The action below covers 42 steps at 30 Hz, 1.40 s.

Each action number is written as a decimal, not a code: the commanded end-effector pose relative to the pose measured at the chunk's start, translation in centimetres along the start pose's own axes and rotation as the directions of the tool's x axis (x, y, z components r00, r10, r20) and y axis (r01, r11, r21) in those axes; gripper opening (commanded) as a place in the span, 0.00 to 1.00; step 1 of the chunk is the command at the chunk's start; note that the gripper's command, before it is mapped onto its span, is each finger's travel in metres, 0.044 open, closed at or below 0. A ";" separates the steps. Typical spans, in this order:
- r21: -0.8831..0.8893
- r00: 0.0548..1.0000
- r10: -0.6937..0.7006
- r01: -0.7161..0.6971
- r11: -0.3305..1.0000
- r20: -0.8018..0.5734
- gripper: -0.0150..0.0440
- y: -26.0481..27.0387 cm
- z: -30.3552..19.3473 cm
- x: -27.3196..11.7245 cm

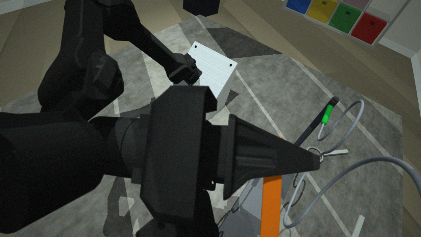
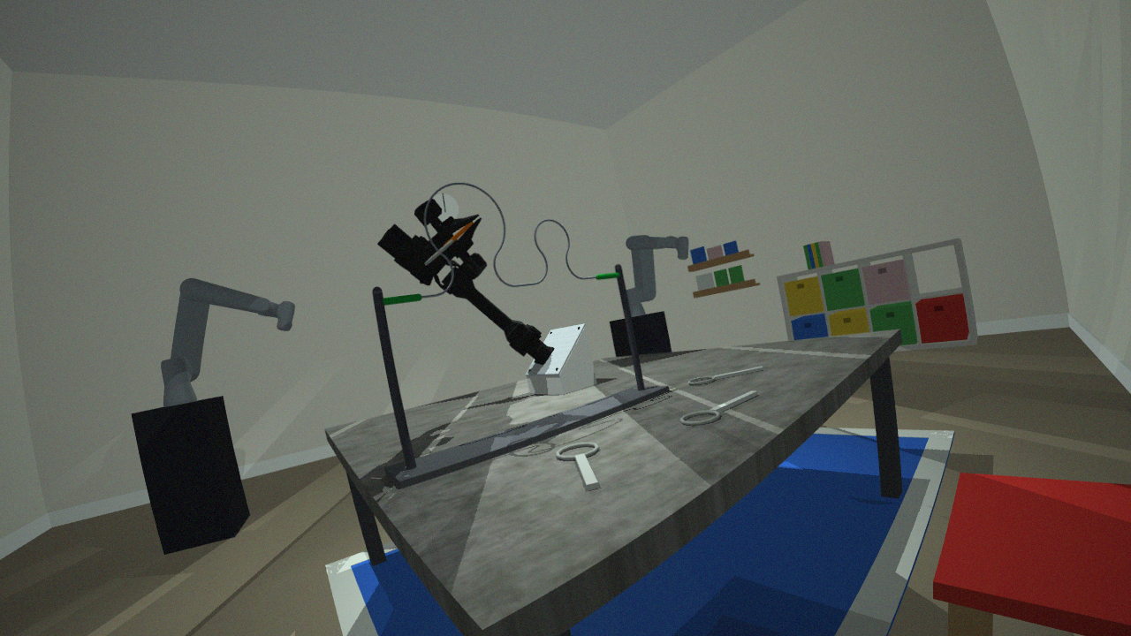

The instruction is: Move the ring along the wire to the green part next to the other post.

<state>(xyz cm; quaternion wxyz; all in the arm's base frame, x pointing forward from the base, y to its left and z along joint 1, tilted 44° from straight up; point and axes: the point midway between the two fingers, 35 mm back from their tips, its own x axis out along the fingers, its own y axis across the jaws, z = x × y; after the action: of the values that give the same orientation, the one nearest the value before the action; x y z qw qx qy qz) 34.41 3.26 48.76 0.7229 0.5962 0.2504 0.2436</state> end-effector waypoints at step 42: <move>-0.196 0.993 -0.118 0.117 0.974 0.009 0.00 -0.2 0.0 -0.1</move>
<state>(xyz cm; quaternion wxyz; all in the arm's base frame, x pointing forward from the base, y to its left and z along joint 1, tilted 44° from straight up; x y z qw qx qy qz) 34.43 3.14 48.26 0.7827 0.5166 0.2652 0.2240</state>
